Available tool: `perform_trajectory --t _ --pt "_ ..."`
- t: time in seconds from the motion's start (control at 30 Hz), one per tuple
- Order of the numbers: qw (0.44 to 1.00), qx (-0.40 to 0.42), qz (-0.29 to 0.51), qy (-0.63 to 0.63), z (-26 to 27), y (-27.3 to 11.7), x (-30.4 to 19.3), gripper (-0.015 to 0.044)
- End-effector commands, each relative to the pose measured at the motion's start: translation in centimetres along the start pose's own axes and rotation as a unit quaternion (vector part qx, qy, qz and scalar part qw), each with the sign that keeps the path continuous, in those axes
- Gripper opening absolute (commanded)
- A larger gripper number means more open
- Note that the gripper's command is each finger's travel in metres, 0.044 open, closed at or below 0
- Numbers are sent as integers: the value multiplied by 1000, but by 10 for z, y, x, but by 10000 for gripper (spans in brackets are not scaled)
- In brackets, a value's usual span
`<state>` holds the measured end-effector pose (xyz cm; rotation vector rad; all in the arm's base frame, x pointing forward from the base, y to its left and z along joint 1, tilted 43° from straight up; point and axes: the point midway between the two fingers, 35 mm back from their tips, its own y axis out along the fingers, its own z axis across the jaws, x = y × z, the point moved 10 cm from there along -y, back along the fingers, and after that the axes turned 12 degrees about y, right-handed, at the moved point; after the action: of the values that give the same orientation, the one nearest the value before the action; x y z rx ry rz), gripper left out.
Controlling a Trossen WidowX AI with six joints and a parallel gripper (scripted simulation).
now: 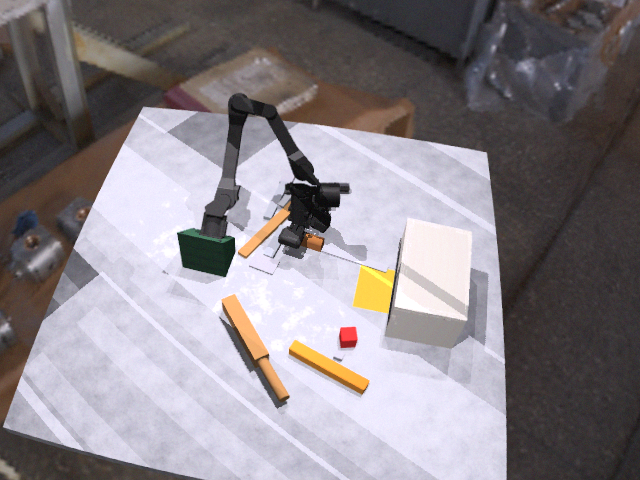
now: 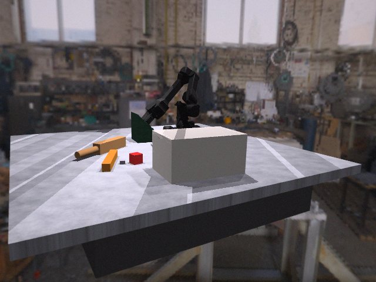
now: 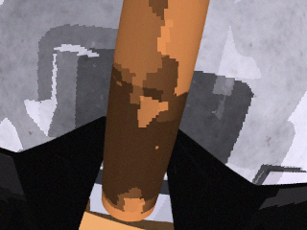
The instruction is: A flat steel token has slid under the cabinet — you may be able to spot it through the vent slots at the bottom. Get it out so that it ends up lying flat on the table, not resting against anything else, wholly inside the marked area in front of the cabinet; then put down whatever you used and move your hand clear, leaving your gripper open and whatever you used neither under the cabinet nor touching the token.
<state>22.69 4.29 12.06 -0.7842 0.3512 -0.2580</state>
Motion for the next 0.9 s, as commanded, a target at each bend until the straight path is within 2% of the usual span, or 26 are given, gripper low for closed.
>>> perform_trajectory --t 0.0,0.07,0.87 --pt "1000 1 1 -1 0 0 0 52" --pt "1000 1 1 -1 0 0 0 0" --pt "1000 1 1 -2 6 0 23 0"
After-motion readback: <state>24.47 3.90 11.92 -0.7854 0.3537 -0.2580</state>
